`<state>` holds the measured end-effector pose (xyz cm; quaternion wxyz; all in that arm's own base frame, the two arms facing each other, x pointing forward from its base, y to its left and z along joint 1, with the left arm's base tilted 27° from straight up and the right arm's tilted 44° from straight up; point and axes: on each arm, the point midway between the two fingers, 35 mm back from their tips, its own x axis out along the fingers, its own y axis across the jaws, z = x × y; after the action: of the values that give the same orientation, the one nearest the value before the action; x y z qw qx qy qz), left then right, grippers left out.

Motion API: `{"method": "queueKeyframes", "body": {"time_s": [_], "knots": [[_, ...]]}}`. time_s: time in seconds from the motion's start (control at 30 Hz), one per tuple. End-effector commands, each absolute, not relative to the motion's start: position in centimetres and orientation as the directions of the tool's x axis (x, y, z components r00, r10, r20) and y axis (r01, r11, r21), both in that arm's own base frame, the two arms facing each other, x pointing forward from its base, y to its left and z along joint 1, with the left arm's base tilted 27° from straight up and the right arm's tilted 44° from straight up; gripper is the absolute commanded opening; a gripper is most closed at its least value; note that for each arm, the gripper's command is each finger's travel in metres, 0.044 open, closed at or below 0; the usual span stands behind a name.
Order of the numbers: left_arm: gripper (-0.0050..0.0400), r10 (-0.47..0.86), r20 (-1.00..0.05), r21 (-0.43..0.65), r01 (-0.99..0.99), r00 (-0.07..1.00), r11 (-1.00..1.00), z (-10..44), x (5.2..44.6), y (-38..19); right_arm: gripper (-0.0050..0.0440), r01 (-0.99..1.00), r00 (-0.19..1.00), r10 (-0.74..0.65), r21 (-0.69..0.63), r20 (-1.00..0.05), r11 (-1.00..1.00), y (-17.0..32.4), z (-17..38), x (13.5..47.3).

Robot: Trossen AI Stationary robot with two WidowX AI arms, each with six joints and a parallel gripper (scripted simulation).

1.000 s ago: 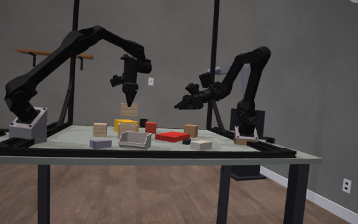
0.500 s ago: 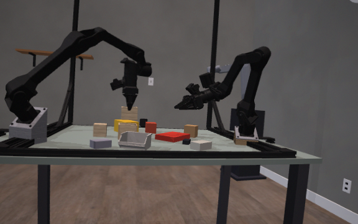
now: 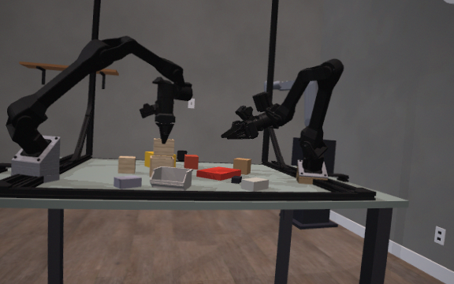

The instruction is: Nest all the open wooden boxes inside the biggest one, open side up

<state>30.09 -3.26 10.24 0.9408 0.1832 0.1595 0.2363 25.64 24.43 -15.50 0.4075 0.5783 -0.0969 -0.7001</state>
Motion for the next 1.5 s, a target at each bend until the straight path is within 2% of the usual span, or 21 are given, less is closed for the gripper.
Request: {"method": "queueKeyframes", "body": {"time_s": [0.0,1.47], "knots": [[0.0400,0.505,-0.214,0.425,-0.386,0.836,0.819,10.16,29.99,-3.18,0.0000,0.463,0.000,-0.690,0.611,-0.724,-0.642,24.07,-15.58,25.48],[0.0400,0.505,-0.214,0.425,-0.386,0.836,0.819,10.16,29.99,-3.18,0.0000,0.463,0.000,-0.690,0.611,-0.724,-0.642,23.26,-16.49,25.47]]}}
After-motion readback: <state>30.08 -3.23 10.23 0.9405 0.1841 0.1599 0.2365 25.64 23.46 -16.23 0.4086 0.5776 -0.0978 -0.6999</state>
